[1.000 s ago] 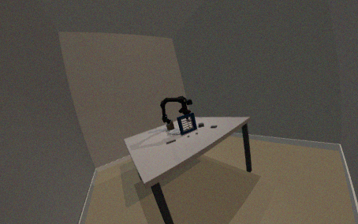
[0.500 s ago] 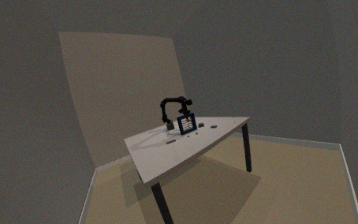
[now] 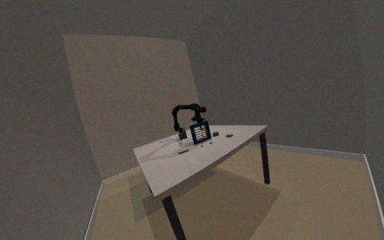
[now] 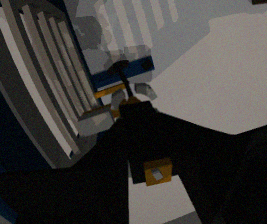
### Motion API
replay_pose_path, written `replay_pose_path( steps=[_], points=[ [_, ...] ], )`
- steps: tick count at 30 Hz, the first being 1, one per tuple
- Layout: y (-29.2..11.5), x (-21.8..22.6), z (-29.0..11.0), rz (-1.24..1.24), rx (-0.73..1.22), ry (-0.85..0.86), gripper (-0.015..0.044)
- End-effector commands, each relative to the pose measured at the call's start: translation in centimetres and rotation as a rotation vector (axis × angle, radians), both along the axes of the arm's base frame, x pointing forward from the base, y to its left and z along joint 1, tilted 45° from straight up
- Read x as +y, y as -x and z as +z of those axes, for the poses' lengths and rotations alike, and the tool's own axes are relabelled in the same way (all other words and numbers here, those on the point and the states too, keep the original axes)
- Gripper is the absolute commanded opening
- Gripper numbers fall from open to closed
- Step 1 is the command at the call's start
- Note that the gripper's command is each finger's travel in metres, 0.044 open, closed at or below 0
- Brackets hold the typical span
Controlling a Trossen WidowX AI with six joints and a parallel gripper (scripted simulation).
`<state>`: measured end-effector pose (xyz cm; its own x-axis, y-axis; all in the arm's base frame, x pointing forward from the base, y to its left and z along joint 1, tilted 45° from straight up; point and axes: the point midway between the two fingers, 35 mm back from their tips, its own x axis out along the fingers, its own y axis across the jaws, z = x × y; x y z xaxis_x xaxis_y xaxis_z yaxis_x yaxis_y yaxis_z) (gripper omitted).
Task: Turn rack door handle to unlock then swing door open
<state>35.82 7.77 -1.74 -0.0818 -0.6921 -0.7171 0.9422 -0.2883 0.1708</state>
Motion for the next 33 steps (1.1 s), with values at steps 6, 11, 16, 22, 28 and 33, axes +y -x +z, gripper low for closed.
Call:
replay_pose_path(
  steps=[6, 11, 16, 22, 28, 33],
  points=[
    [0.0, 0.1, 0.0, 0.000, -0.002, -0.002, 0.0041],
    [0.0, 0.1, 0.0, 0.000, -0.002, -0.002, 0.0016],
    [0.2, 0.0, 0.1, 0.039, 0.035, -0.006, 0.0016],
    [0.7, 0.0, 0.2, 0.134, 0.128, -0.017, 0.0016],
    [1.3, -0.1, 0.4, 0.229, 0.220, -0.028, 0.0016],
    [1.9, -0.3, 0.6, 0.306, 0.294, -0.036, 0.0016]
  ],
)
